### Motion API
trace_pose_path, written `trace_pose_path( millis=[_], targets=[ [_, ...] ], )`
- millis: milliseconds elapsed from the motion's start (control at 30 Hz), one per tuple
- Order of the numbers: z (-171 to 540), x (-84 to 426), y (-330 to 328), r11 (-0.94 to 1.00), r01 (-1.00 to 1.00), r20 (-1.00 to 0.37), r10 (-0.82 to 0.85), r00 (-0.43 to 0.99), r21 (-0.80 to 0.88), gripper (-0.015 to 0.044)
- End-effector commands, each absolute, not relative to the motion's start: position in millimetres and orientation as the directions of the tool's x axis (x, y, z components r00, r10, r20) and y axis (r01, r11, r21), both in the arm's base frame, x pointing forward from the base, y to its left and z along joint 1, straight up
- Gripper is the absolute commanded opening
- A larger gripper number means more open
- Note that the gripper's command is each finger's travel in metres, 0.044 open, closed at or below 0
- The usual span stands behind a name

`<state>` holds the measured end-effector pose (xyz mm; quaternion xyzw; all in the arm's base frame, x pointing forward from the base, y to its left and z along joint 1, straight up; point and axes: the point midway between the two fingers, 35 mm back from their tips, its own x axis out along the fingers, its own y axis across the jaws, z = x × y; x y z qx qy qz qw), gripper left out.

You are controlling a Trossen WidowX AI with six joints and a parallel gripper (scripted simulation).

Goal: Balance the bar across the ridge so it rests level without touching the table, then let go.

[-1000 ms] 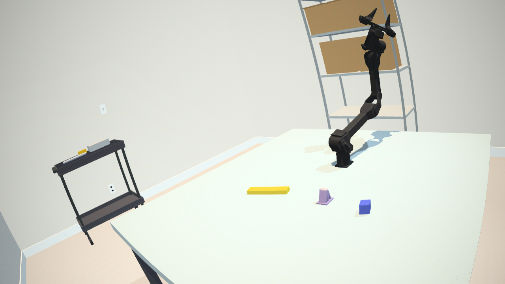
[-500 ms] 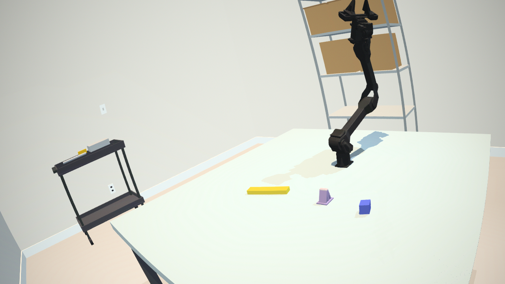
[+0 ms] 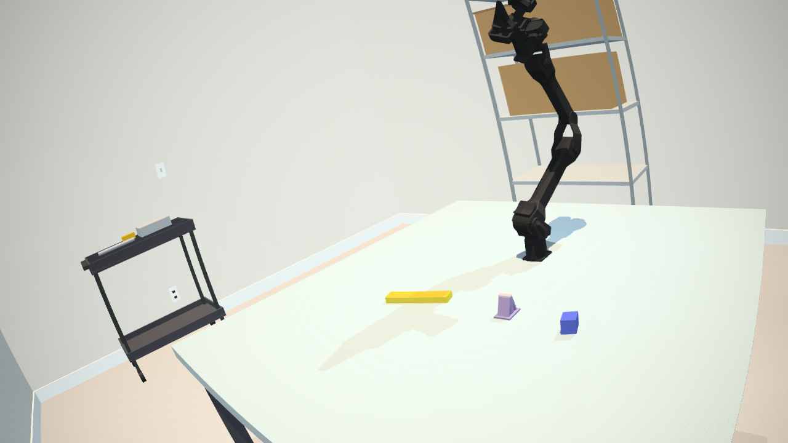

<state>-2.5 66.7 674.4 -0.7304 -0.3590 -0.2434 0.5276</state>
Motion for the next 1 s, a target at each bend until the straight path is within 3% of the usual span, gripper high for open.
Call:
trace_pose_path(
  millis=[0,467,700,967],
  targets=[
    [666.7,43.0,49.1,-0.097,0.709,0.68,0.215,0.701,-0.699,0.0315],
    [609.3,175.9,-6.0,0.359,0.349,0.388,0.039,0.921,-0.866,0.0315],
    [565.0,232.9,-33.8,0.59,0.179,0.198,-0.033,0.98,-0.787,0.0315],
    [504.9,284.5,-62.8,0.808,0.059,-0.035,-0.098,0.995,-0.587,0.0315]
  ],
)
